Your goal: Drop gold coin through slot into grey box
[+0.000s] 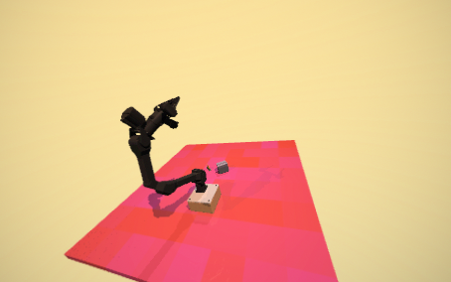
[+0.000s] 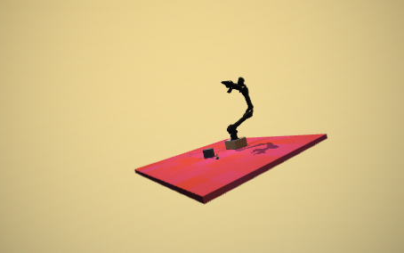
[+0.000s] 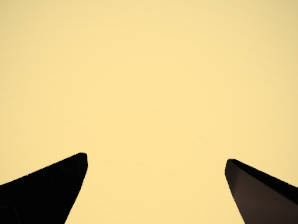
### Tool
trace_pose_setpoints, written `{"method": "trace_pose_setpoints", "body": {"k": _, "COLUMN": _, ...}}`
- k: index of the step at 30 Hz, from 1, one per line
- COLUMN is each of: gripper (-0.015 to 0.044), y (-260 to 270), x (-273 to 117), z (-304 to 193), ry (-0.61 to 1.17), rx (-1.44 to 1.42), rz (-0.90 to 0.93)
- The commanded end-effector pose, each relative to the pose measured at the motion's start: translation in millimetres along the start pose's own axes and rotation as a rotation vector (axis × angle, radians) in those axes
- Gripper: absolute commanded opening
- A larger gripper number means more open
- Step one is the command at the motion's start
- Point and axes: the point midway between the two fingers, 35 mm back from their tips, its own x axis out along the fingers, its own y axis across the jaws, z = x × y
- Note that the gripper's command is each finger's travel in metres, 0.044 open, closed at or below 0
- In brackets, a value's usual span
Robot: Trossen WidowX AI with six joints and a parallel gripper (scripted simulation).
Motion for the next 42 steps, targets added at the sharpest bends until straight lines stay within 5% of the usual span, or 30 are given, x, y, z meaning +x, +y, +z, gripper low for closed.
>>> {"method": "trace_pose_setpoints", "body": {"k": 1, "gripper": 0.0374, "y": -1, "x": 2, "z": 1, "ry": -0.006, "rx": -0.011, "rz": -0.004}}
{"method": "trace_pose_setpoints", "body": {"k": 9, "gripper": 0.0164, "y": -64, "x": 88, "z": 60, "ry": -0.193, "rx": -0.494, "rz": -0.246}}
{"method": "trace_pose_setpoints", "body": {"k": 17, "gripper": 0.0161, "y": -151, "x": 148, "z": 150, "ry": -0.257, "rx": -1.112, "rz": -0.664}}
{"method": "trace_pose_setpoints", "body": {"k": 24, "gripper": 0.0161, "y": -214, "x": 163, "z": 221, "ry": -0.167, "rx": -1.52, "rz": -1.03}}
{"method": "trace_pose_setpoints", "body": {"k": 33, "gripper": 0.0161, "y": -290, "x": 148, "z": 318, "ry": 0.173, "rx": -1.951, "rz": -1.566}}
{"method": "trace_pose_setpoints", "body": {"k": 42, "gripper": 0.0161, "y": -349, "x": 100, "z": 409, "ry": 0.822, "rx": -2.145, "rz": -2.083}}
